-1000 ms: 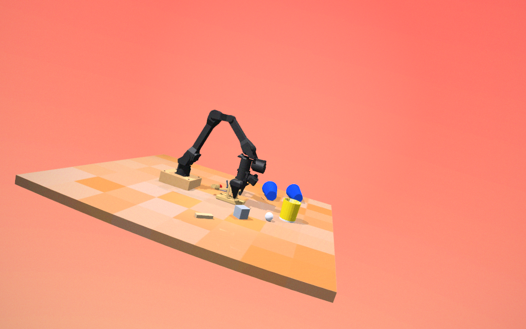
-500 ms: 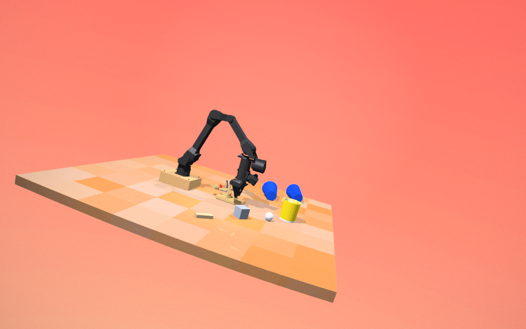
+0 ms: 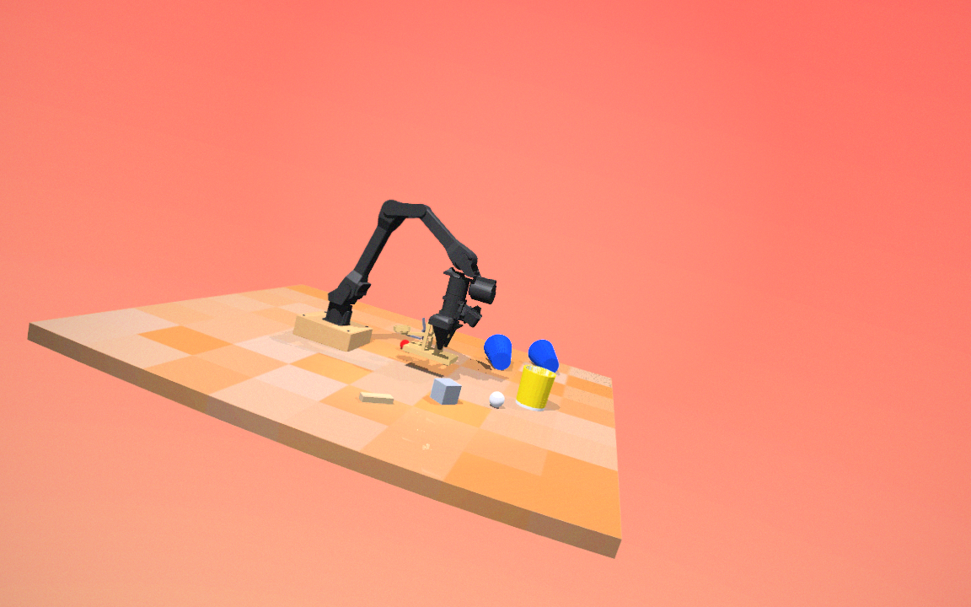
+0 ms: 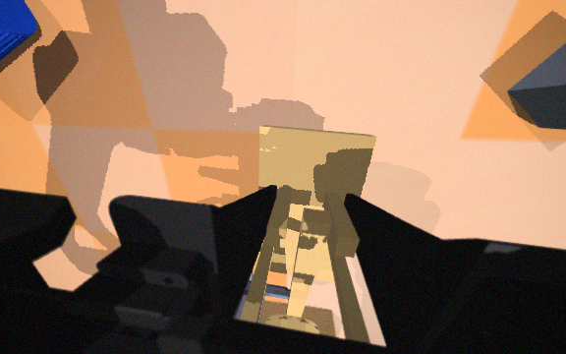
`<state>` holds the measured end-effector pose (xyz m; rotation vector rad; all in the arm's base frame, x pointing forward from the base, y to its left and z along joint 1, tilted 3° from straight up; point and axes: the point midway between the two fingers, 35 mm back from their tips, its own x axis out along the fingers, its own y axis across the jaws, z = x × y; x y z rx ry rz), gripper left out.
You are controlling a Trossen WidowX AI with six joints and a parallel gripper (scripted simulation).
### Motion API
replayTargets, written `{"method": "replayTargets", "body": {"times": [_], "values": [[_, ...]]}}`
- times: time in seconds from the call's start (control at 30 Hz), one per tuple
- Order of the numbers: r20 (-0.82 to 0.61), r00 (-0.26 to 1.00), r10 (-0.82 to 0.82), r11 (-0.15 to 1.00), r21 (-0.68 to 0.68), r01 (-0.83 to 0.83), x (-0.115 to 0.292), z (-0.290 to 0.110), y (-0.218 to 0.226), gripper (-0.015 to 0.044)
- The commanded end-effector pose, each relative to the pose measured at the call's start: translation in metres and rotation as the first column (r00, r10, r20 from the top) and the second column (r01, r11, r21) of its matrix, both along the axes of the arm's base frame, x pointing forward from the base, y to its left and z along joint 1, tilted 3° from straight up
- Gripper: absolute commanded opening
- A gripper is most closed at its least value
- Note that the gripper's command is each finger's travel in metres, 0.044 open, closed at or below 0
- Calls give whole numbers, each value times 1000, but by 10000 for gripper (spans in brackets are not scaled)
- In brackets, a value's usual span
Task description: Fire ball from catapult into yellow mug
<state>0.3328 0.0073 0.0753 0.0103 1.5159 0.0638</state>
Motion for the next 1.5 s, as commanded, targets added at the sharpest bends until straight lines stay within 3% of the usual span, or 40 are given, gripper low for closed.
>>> {"method": "replayTargets", "body": {"times": [0.0, 1.07, 1.47], "values": [[-4, 1000, 4, 1000, -1, -4, 0, -4, 0, 0], [-12, 1000, 6, 1000, 0, -6, 1, -44, 2, 0], [-12, 1000, 6, 1000, 0, -6, 1, -44, 2, 315]]}}
